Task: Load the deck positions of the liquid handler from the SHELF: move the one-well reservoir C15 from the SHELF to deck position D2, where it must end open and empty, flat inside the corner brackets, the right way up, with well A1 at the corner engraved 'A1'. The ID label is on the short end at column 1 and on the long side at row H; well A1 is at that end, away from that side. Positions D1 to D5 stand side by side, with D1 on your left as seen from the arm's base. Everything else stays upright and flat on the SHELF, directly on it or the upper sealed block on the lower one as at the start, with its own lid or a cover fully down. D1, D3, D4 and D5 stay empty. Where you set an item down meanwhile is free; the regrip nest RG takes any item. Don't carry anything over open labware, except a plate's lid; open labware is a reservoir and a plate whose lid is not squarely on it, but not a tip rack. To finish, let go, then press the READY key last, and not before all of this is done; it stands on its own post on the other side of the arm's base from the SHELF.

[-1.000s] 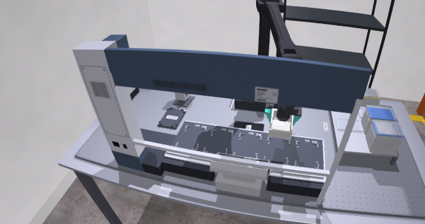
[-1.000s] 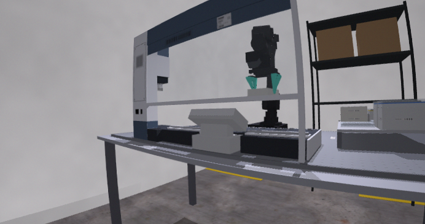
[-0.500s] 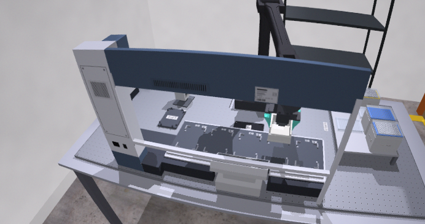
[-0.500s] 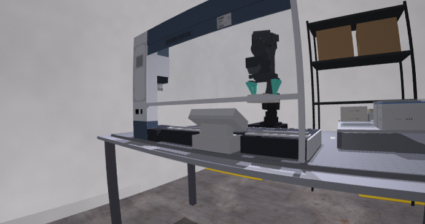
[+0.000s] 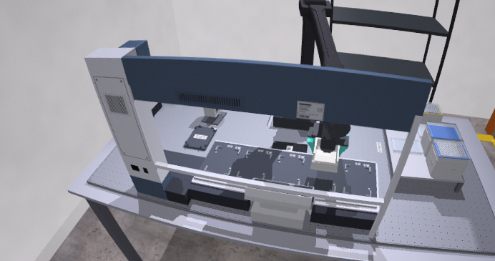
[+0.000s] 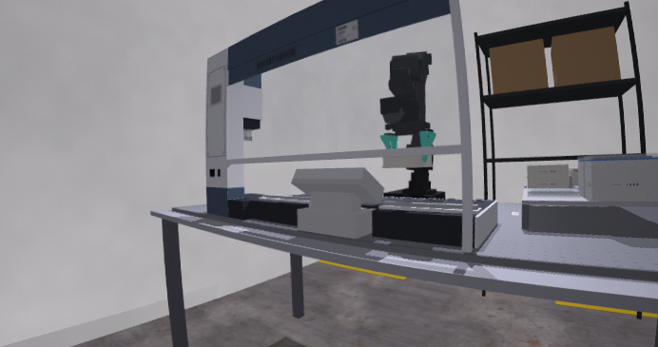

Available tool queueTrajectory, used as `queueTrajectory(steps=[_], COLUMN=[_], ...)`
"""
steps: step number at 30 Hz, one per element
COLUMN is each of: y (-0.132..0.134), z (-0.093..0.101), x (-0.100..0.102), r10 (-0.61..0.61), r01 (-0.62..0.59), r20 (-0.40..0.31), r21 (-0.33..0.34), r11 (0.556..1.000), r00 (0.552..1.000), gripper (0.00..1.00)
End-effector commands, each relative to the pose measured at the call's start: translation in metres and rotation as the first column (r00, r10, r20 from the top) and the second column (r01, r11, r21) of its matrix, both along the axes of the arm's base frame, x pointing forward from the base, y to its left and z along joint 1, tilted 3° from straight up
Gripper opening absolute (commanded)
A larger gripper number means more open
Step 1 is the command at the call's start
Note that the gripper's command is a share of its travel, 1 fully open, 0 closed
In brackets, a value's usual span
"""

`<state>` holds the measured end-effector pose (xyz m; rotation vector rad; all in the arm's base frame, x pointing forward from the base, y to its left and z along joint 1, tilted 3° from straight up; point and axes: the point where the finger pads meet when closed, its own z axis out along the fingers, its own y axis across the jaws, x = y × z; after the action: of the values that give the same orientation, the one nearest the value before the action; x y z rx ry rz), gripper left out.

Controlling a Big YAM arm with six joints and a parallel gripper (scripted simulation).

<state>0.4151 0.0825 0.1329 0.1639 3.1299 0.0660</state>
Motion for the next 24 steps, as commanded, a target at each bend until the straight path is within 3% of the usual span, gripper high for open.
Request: queueTrajectory(steps=[1,10,12,13,16,24], y=[0.008,0.01,0.01,0.011,0.01,0.011], z=[-0.005,-0.02,-0.02,-0.01,-0.026,-0.037], x=[0.005,0.005,0.005,0.009,0.005,0.005], r10=[0.001,0.001,0.001,0.001,0.001,0.001], r01=[-0.001,-0.001,-0.001,-0.001,-0.001,-0.001], r20=[0.016,0.015,0.015,0.043,0.015,0.021], r21=[0.006,0.006,0.006,0.011,0.006,0.007], r11=[1.0,1.0,1.0,1.0,1.0,1.0], r00=[1.0,1.0,1.0,0.999,1.0,1.0], gripper=[0.0,0.0,0.0,0.0,0.0,0.0])
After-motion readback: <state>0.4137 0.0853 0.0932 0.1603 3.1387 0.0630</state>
